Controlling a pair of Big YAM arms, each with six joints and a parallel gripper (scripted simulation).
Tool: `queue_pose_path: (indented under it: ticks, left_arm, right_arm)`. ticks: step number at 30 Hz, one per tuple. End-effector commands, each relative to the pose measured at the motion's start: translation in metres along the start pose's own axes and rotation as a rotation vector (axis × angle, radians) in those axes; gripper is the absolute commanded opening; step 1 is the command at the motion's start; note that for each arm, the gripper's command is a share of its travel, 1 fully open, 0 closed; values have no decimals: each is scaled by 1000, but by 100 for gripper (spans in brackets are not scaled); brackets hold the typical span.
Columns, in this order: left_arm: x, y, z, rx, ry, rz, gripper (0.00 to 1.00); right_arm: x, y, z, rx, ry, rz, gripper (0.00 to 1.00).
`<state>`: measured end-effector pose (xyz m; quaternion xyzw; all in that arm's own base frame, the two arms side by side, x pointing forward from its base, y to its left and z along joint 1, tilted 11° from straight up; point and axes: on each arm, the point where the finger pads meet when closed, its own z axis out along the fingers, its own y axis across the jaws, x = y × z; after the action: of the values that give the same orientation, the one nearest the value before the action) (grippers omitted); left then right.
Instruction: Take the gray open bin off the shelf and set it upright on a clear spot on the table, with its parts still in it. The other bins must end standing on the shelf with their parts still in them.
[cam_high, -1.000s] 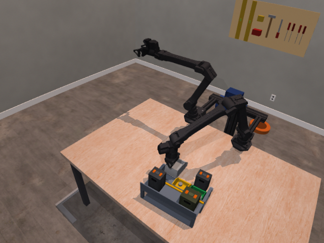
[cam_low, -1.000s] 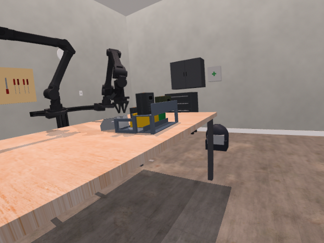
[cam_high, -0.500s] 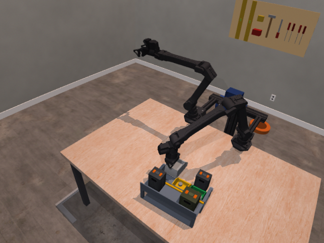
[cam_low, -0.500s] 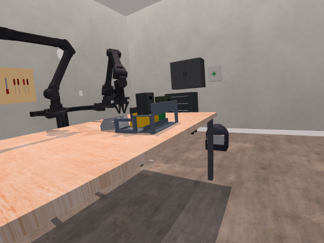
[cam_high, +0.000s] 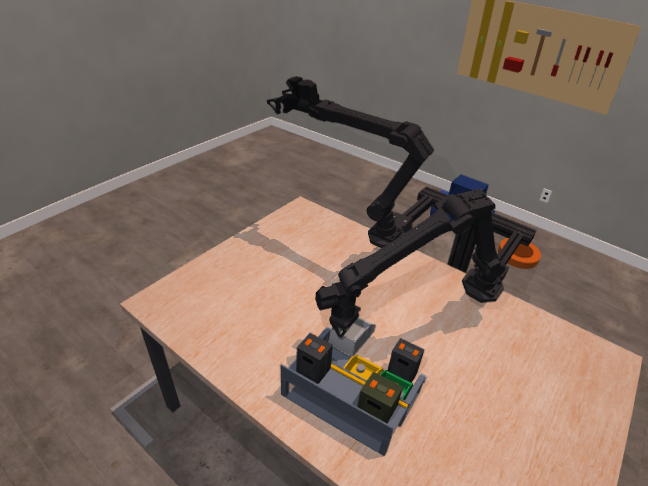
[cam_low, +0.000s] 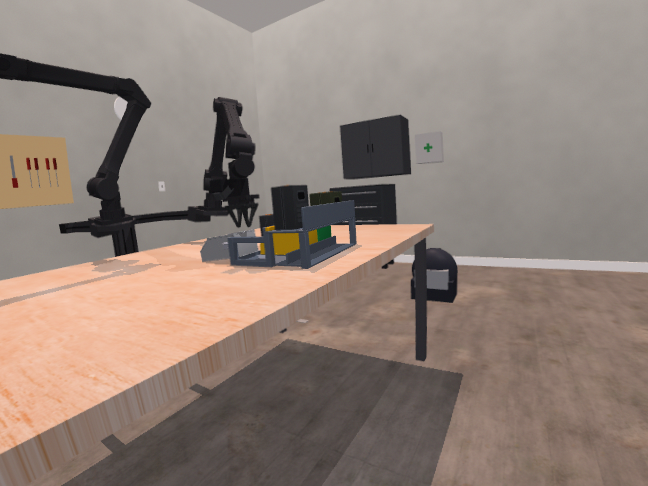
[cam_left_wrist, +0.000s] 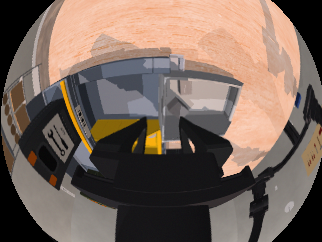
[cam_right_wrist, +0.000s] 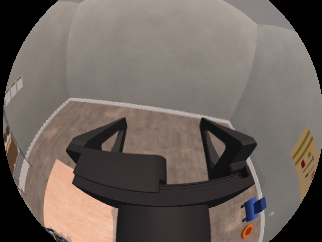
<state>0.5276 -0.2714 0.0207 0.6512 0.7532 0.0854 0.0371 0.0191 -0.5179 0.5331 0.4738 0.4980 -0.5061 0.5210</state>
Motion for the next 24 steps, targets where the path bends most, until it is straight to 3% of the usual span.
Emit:
queue_pose_path:
  ticks: [1, 24]
  left_arm:
    - [2, 4, 6, -1, -4, 8, 43]
    - [2, 5, 5, -4, -7, 7, 43]
  right_arm:
    - [-11, -7, -6, 15, -30, 9, 100]
    - [-11, -7, -6, 15, -30, 9, 100]
